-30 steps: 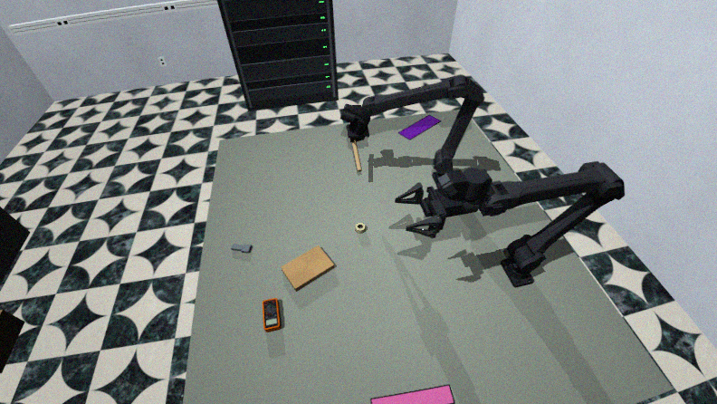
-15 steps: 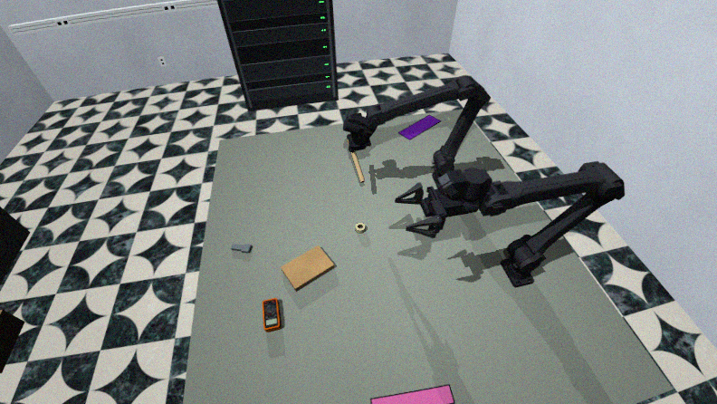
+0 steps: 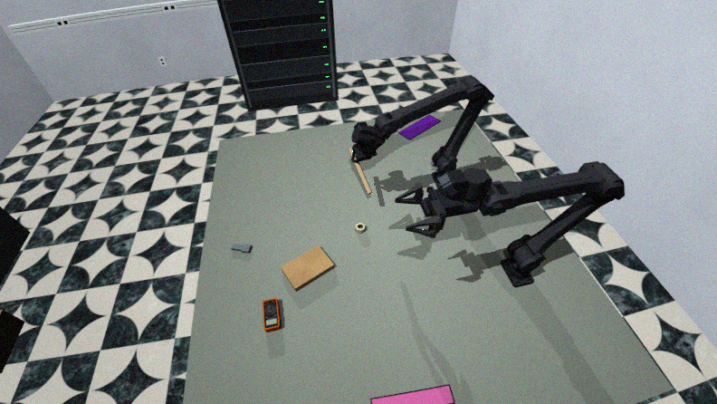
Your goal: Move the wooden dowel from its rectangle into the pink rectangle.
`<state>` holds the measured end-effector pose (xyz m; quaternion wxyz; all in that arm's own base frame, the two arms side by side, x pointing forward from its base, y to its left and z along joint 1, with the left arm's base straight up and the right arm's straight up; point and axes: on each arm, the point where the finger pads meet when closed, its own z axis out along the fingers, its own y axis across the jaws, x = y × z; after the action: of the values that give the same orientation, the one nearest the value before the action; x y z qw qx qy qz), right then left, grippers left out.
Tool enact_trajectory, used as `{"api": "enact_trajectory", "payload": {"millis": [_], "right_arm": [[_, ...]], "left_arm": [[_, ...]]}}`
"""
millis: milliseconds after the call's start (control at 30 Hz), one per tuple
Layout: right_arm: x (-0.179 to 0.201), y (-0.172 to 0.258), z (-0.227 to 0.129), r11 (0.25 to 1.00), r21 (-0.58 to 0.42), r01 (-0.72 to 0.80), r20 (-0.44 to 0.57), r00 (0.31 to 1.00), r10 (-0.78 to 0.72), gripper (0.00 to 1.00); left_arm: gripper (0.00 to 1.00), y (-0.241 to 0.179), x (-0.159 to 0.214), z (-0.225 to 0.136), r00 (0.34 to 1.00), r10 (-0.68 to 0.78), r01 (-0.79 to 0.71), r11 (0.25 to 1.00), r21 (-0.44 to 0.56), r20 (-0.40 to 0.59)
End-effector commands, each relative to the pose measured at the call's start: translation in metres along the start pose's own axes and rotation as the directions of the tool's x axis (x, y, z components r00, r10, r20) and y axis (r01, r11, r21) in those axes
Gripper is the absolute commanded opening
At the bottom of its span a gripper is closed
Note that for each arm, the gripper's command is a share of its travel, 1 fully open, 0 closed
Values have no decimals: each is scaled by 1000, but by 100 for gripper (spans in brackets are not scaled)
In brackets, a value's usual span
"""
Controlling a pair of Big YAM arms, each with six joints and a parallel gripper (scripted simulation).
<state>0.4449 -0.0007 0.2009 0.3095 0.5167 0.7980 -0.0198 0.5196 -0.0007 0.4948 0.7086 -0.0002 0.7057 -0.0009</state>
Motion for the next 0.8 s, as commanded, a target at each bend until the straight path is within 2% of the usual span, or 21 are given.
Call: {"api": "enact_trajectory", "payload": {"millis": [0,400,767], "right_arm": [[16,17,-24,997,-83,1,11,1000,0,0],[73,35,-66,975,-205,82,9,997,-81,0],[135,41,-118,925,-345,159,3,986,-169,0]], "left_arm": [[100,-4,-22,-6,999,-14,14,1000,5,37],[100,-4,-22,-6,999,-14,14,1000,5,37],[100,-4,-22,-6,999,-14,14,1000,5,37]]}}
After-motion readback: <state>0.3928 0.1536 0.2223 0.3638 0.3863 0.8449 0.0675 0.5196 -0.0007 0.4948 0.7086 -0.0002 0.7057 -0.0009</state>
